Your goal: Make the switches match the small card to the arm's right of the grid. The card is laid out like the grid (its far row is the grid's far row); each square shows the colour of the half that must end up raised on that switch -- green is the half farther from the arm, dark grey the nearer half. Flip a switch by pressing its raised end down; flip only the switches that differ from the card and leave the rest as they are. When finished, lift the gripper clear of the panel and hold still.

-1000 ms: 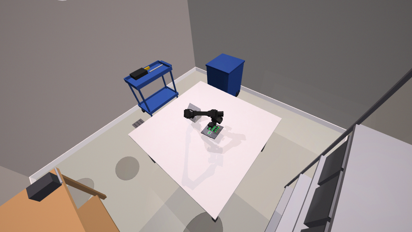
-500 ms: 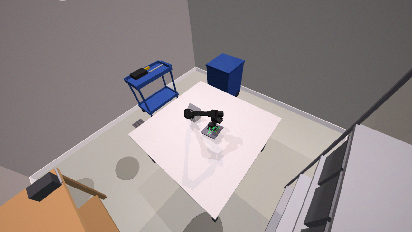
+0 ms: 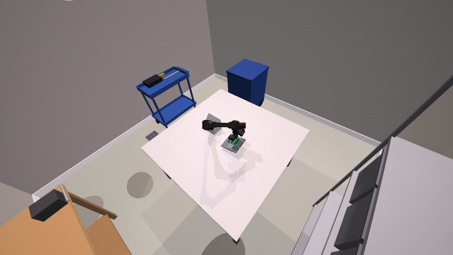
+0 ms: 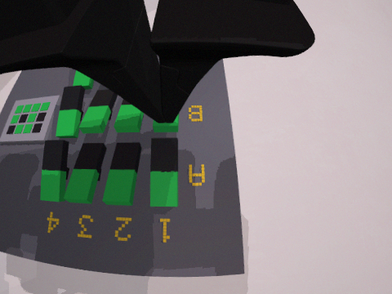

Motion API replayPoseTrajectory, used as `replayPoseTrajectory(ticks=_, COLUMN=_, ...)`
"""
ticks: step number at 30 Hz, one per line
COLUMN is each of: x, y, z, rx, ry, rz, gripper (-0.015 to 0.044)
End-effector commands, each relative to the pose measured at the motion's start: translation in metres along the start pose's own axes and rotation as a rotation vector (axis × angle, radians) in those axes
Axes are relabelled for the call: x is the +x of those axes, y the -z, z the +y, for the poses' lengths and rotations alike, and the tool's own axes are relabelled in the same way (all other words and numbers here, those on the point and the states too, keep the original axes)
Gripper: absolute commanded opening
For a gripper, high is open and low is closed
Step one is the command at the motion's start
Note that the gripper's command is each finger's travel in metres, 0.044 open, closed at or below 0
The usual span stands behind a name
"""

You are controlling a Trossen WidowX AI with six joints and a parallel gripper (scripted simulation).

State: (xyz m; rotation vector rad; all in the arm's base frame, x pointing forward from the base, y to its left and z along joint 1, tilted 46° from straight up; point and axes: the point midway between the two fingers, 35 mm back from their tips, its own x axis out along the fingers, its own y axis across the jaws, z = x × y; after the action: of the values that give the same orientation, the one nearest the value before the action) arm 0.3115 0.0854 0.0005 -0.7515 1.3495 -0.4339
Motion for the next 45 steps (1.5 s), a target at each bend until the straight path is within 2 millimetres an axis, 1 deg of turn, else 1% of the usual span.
replayPoseTrajectory(ticks=1, x=0.002, y=0.000, z=0.000, rx=-0.006, ry=0.003, rz=0.000, gripper=0.0000)
replayPoseTrajectory(ticks=19, x=0.004, y=0.000, z=0.000, rx=-0.006, ry=0.003, rz=0.000, gripper=0.0000)
replayPoseTrajectory(ticks=20, x=0.000, y=0.000, z=0.000, rx=0.001, ry=0.000, rz=-0.001, gripper=0.0000)
replayPoseTrajectory(ticks=21, x=-0.011, y=-0.001, z=0.000, rx=-0.001, ry=0.000, rz=-0.005, gripper=0.0000)
replayPoseTrajectory(ticks=23, x=-0.047, y=0.001, z=0.001, rx=-0.005, ry=0.000, rz=-0.019, gripper=0.0000)
replayPoseTrajectory(ticks=24, x=-0.058, y=0.002, z=0.001, rx=-0.007, ry=0.000, rz=-0.024, gripper=0.0000)
replayPoseTrajectory(ticks=25, x=-0.061, y=0.002, z=0.001, rx=-0.007, ry=0.000, rz=-0.025, gripper=0.0000)
replayPoseTrajectory(ticks=30, x=-0.061, y=0.002, z=-0.002, rx=-0.007, ry=0.000, rz=-0.025, gripper=0.0000)
replayPoseTrajectory(ticks=31, x=-0.062, y=0.002, z=-0.009, rx=-0.007, ry=0.000, rz=-0.025, gripper=0.0000)
replayPoseTrajectory(ticks=33, x=-0.061, y=0.002, z=-0.033, rx=-0.008, ry=0.002, rz=-0.025, gripper=0.0000)
replayPoseTrajectory(ticks=34, x=-0.061, y=0.002, z=-0.041, rx=-0.008, ry=0.003, rz=-0.025, gripper=0.0000)
replayPoseTrajectory(ticks=38, x=-0.061, y=0.002, z=-0.043, rx=-0.008, ry=0.003, rz=-0.024, gripper=0.0000)
replayPoseTrajectory(ticks=39, x=-0.058, y=0.002, z=-0.043, rx=-0.008, ry=0.003, rz=-0.022, gripper=0.0000)
replayPoseTrajectory(ticks=42, x=-0.029, y=0.000, z=-0.043, rx=-0.007, ry=0.004, rz=-0.001, gripper=0.0000)
replayPoseTrajectory(ticks=45, x=-0.026, y=0.000, z=-0.044, rx=-0.007, ry=0.005, rz=0.001, gripper=0.0000)
